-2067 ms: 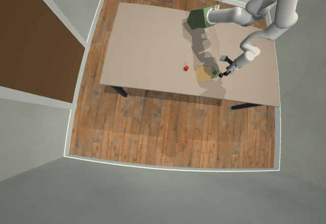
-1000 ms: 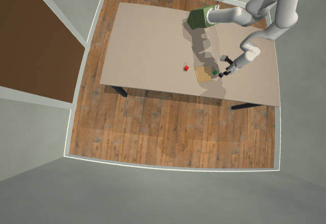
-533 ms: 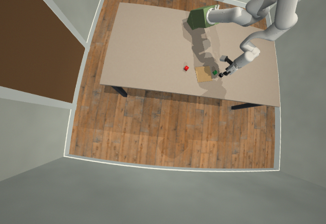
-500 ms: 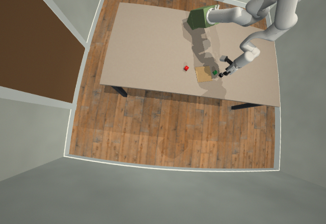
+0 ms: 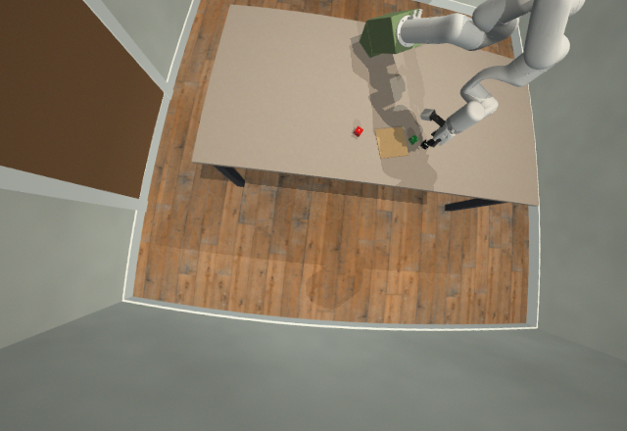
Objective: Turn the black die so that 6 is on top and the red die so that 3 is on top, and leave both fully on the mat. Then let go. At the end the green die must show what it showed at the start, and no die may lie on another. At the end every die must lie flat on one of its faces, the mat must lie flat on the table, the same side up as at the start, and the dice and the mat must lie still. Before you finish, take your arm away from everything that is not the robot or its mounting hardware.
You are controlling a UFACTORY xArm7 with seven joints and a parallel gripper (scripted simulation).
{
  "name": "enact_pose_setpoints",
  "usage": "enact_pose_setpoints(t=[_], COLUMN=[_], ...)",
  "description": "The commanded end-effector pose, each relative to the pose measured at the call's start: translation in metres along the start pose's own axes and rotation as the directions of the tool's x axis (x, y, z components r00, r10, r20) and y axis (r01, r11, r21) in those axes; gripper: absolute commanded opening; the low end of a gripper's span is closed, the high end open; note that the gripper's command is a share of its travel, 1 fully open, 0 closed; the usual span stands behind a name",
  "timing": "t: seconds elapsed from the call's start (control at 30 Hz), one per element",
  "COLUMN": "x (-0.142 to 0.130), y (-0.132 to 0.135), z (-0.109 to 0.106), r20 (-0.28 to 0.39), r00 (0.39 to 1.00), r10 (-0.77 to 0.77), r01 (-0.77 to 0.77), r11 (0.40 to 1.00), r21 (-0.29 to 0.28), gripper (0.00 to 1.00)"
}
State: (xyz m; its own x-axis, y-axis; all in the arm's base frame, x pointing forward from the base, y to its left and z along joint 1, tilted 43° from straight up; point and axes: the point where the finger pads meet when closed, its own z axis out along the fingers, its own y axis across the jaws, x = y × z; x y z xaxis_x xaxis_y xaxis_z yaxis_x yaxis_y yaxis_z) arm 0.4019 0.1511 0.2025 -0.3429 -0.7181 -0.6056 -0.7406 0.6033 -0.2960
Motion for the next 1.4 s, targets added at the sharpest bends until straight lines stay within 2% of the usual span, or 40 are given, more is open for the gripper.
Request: enact_pose_setpoints(t=[0.0,0.67,1.37], x=[-0.001,-0.001,-0.001], y=[-0.001,-0.001,-0.001], z=[0.008,0.027,0.029], r20=[0.005,0.005,0.005], r00=[1.0,1.0,1.0], r10=[0.0,0.0,0.0], r01=[0.0,0.0,0.0], r11=[1.0,1.0,1.0], r21=[0.003,0.003,0.003], gripper=[0.47,0.47,0.47])
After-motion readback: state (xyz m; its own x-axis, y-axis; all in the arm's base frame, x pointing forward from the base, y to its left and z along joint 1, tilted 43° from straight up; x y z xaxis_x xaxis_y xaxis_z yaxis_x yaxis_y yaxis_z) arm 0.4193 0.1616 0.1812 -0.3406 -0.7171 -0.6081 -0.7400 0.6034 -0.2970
